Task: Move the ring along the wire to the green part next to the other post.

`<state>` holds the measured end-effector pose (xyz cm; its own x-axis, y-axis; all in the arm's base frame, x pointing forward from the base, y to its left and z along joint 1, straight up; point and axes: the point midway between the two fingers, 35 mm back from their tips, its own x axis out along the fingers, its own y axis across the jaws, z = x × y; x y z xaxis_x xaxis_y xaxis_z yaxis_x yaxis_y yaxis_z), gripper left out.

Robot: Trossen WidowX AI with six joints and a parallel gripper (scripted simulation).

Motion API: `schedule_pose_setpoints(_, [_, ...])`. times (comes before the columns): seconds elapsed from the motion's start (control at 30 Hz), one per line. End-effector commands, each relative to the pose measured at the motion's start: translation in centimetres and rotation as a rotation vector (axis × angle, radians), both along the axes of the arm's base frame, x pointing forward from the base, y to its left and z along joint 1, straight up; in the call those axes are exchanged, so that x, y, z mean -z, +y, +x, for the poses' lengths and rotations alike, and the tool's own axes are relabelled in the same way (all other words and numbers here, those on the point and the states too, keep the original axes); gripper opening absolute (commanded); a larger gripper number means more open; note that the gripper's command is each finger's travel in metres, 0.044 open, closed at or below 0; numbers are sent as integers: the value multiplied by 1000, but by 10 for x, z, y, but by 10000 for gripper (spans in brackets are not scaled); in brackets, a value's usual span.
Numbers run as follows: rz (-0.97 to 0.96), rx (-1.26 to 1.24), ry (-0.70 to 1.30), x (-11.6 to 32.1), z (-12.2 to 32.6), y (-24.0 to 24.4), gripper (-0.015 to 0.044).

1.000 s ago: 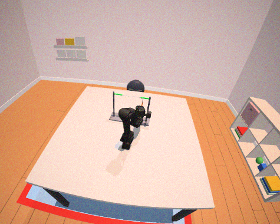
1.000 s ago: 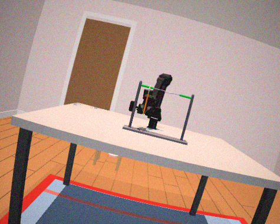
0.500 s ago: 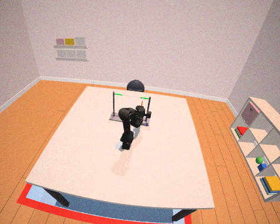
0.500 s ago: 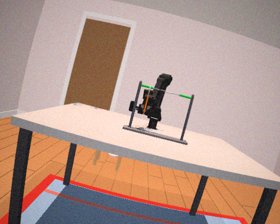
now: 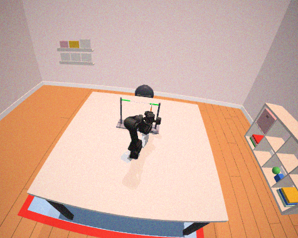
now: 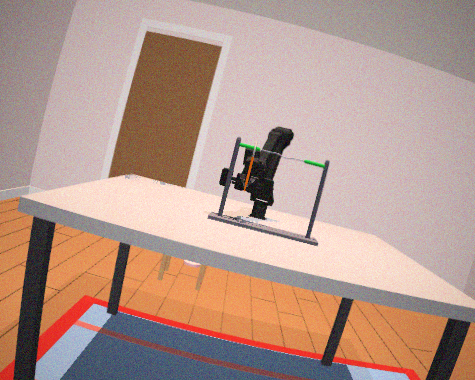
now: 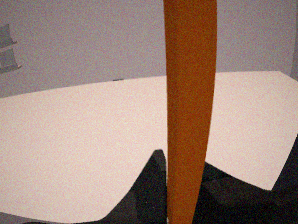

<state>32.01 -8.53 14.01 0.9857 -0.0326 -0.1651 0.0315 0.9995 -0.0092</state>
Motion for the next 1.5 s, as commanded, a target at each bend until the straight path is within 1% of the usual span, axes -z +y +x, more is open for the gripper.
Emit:
schedule_pose_setpoints(0.0, [-10, 4, -7, -4, 1, -1, -150])
schedule_pose_setpoints(0.57, [-9, 4, -6, -4, 1, 0, -150])
schedule_pose_setpoints(1.47, [3, 2, -1, -4, 2, 27, -150])
